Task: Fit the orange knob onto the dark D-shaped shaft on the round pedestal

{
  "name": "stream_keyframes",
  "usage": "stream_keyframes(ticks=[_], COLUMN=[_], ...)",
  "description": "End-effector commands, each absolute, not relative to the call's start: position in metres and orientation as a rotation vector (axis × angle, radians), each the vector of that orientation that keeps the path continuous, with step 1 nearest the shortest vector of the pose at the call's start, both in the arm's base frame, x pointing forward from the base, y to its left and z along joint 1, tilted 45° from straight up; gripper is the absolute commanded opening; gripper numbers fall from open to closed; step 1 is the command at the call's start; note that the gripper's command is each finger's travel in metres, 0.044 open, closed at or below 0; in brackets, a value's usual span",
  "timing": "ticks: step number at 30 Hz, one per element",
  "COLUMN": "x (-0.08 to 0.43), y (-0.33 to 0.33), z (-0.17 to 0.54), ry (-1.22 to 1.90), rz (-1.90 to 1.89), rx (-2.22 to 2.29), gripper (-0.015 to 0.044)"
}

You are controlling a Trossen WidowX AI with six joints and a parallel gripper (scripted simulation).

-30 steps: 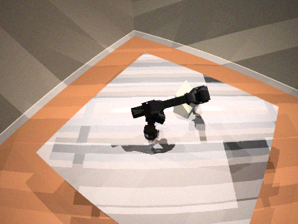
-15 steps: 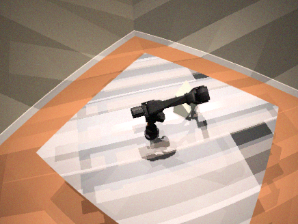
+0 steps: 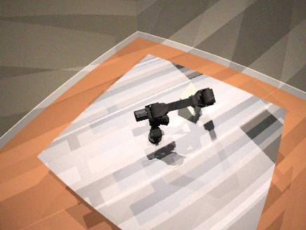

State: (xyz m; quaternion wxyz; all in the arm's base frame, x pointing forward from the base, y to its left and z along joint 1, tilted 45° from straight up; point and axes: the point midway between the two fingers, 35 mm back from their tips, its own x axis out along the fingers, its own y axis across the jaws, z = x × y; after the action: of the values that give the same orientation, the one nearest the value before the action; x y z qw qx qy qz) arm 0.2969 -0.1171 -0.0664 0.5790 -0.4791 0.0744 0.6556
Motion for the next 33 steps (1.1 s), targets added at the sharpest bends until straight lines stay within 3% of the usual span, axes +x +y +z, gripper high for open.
stream_keyframes(ticks=[1, 33], x=[0.2954, 0.2967], y=[-0.1158, -0.1196], z=[-0.0656, -0.0643], ry=[0.168, 0.208], rz=[1.534, 1.521], rx=[-1.126, -1.084], gripper=[0.0, 0.0])
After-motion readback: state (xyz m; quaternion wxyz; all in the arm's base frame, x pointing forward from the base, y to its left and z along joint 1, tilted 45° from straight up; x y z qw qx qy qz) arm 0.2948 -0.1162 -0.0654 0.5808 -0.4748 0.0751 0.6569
